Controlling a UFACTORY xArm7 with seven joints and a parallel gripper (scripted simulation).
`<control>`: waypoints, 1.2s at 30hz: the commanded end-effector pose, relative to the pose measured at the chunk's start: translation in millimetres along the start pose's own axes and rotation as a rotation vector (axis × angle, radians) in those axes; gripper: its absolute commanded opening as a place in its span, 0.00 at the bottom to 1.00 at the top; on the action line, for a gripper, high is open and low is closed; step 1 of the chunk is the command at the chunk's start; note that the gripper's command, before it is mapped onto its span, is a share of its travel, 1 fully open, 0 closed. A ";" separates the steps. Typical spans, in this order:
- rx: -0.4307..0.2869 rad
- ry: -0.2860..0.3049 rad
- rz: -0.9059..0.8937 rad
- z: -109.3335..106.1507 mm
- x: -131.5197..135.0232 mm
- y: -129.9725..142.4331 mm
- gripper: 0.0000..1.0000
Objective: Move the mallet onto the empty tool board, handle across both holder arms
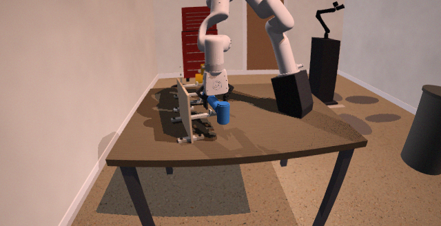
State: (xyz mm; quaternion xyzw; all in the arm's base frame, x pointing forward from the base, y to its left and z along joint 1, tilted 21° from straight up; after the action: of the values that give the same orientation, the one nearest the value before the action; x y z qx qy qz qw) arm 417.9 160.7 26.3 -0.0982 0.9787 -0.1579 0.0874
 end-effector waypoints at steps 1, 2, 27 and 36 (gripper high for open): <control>-0.001 -0.002 0.000 -0.7 -0.6 0.3 1.00; -0.001 -0.002 0.000 -0.7 -0.6 0.3 1.00; -0.001 -0.002 0.000 -0.7 -0.6 0.3 1.00; 0.000 -0.003 0.001 -57.6 -1.2 0.5 1.00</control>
State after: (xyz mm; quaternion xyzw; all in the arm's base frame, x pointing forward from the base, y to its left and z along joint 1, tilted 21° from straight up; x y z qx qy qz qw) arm 414.6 166.5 43.9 -0.0976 0.9786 -0.1584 0.0882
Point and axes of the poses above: the point where the finger pads meet when closed, its own z axis out along the fingers, its own x axis across the jaws, y = z × x, the point moved 6 cm from there along -z, back along the fingers, and after that the axes turned 1 degree about -z, right-handed, at the moved point
